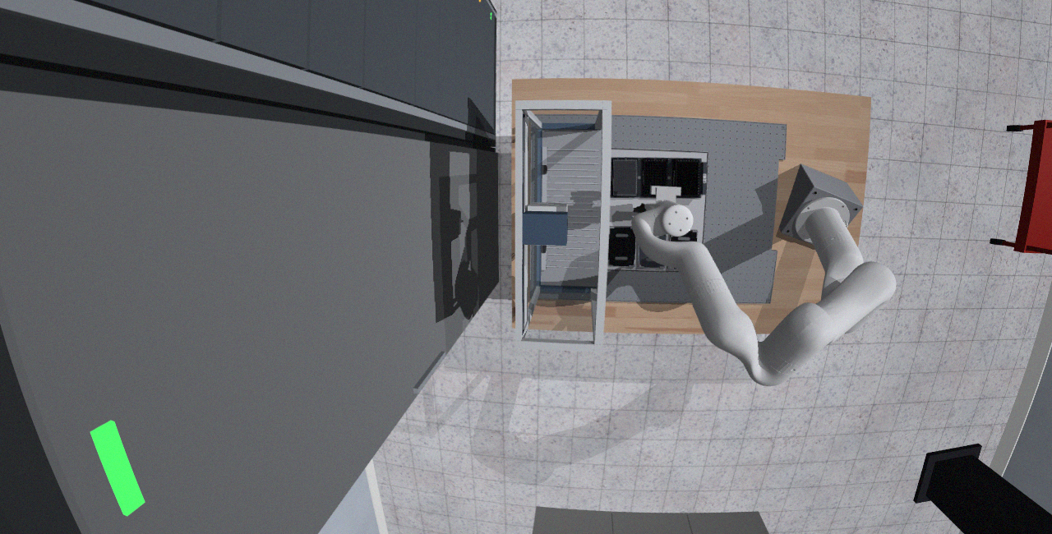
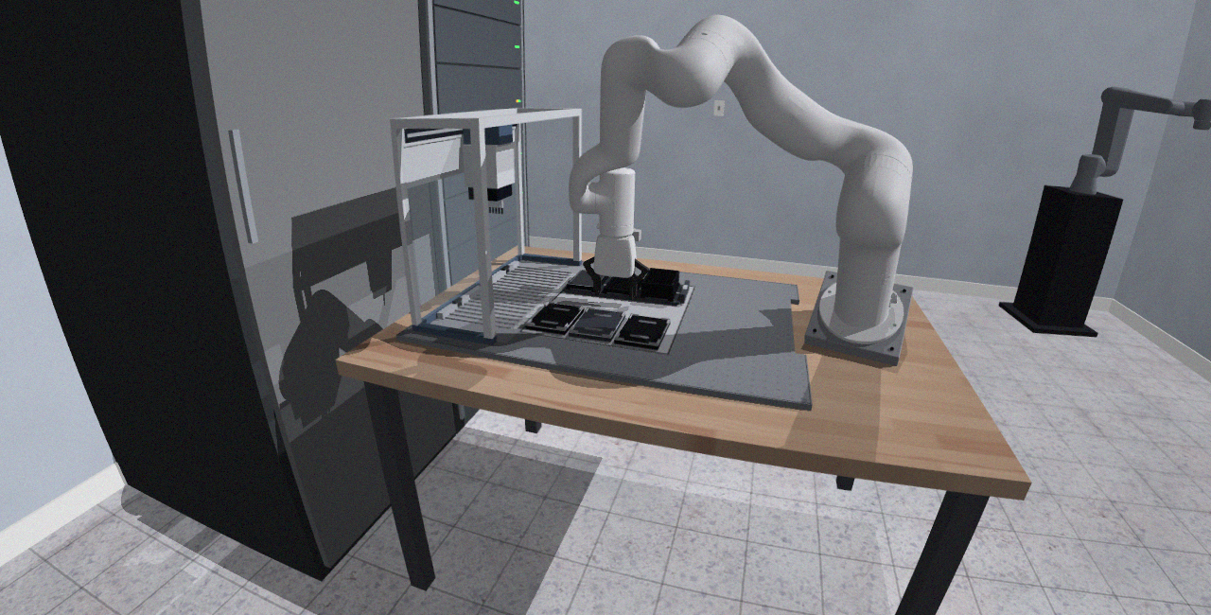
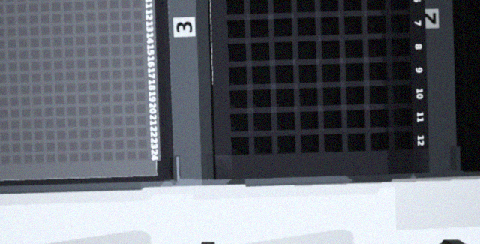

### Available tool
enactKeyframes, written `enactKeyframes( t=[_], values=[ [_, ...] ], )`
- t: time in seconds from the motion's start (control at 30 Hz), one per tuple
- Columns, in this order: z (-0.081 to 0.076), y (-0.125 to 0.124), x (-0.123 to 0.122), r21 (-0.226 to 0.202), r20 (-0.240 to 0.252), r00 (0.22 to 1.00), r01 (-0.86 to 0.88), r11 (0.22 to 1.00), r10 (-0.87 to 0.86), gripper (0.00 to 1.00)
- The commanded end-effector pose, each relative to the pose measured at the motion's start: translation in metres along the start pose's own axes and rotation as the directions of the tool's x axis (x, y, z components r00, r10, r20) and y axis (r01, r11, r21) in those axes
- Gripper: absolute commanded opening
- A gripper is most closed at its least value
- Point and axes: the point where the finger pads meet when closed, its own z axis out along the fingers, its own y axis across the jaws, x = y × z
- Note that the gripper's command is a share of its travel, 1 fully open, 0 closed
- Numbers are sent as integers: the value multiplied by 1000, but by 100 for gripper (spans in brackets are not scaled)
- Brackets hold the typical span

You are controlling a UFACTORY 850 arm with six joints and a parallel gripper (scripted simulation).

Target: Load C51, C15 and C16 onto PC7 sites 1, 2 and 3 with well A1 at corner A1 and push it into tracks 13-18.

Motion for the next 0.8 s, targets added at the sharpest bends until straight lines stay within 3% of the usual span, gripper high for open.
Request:
enactKeyframes(
  t=[0.0,0.77],
  values=[
    [1,-1,0,2,0,1000,0,1000,0,100],
    [15,-1,0,2,0,1000,0,1000,0,100]
  ],
)
